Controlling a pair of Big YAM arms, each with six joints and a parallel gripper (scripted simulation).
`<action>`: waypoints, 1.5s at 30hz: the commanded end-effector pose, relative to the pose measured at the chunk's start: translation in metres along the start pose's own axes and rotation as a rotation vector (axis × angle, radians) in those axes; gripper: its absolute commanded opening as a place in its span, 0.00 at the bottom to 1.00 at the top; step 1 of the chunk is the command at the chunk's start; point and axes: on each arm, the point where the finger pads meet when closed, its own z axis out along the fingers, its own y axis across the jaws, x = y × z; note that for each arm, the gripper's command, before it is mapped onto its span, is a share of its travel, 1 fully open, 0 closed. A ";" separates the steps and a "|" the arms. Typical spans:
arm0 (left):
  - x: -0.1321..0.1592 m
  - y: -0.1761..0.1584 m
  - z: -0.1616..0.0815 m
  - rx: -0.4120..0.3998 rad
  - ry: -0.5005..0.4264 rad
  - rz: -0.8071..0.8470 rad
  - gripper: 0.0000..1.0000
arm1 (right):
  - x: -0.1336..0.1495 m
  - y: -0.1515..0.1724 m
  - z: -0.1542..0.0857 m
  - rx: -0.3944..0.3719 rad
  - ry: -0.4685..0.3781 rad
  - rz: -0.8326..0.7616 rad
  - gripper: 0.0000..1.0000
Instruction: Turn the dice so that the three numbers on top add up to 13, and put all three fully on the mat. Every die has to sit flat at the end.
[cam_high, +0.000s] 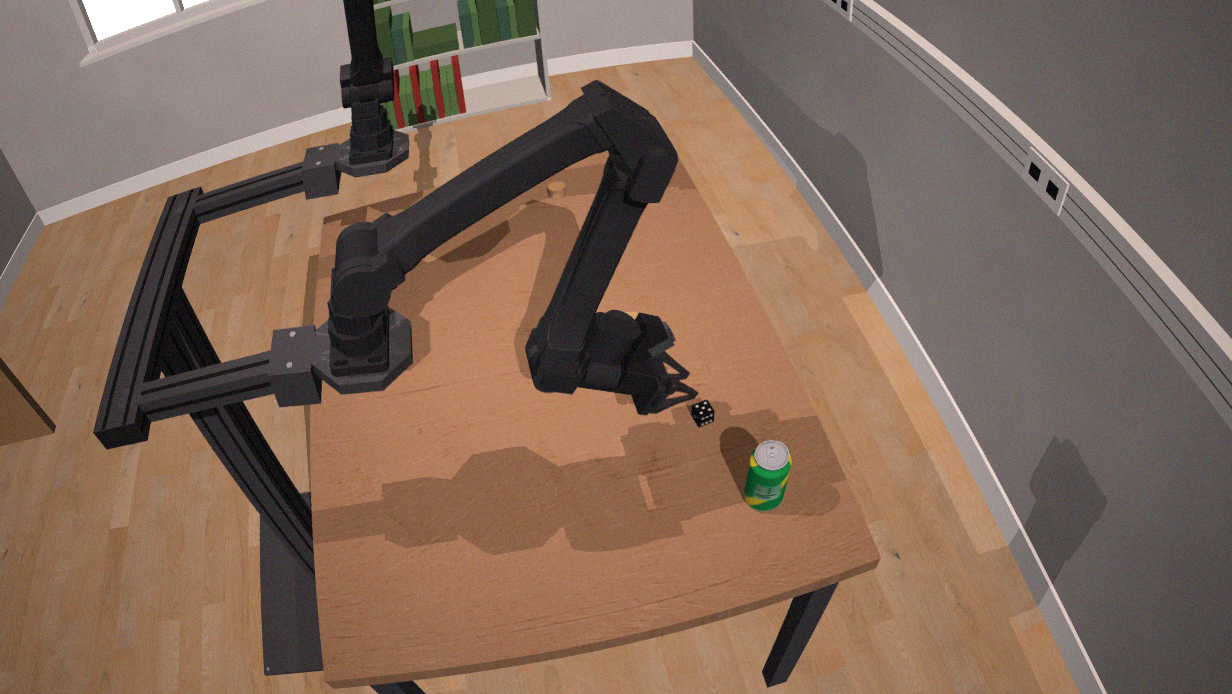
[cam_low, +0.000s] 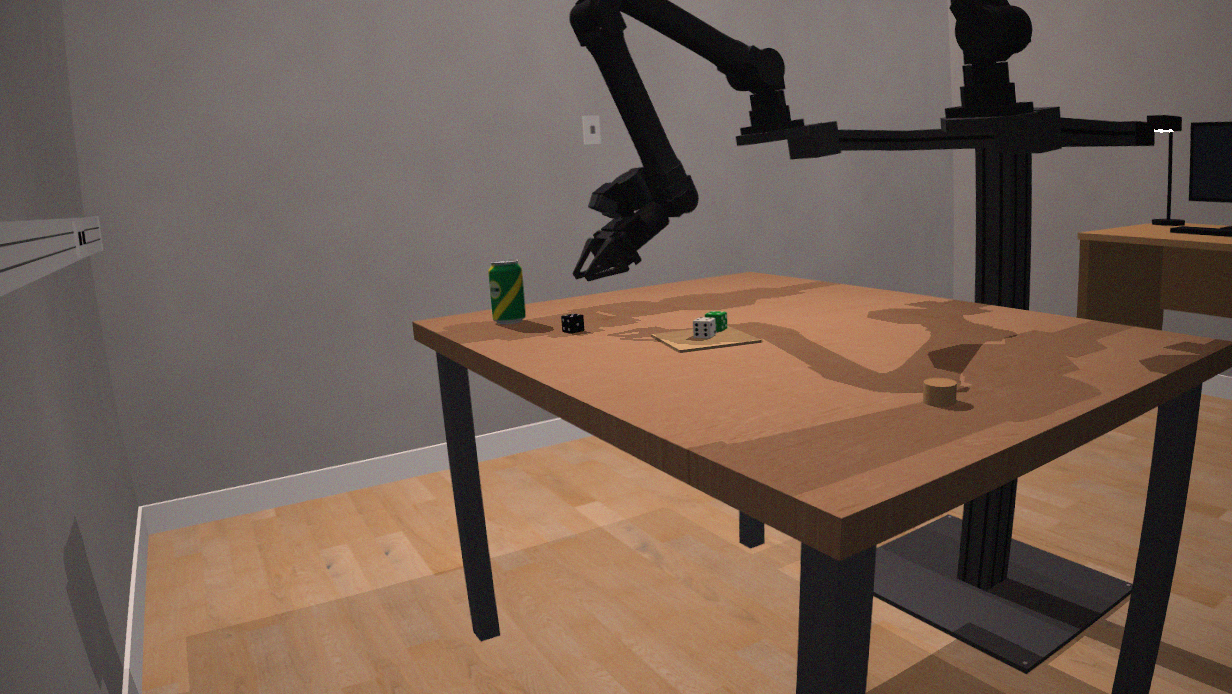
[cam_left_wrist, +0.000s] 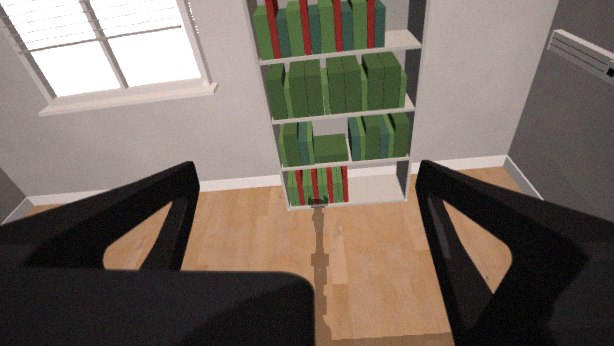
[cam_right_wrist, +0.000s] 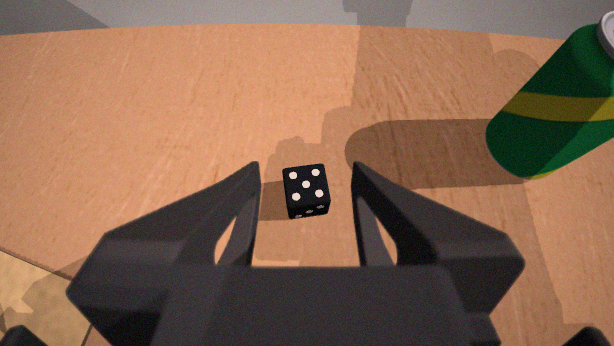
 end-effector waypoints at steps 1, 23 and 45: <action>-0.038 0.002 0.002 -0.001 -0.067 0.015 1.00 | -0.008 0.004 -0.003 -0.005 0.047 0.001 0.45; -0.038 0.002 0.002 -0.001 -0.067 0.015 1.00 | -0.040 0.004 0.025 0.000 0.789 0.005 0.45; -0.038 0.002 0.002 -0.001 -0.067 0.015 1.00 | -0.038 0.004 0.024 0.000 1.056 0.001 1.00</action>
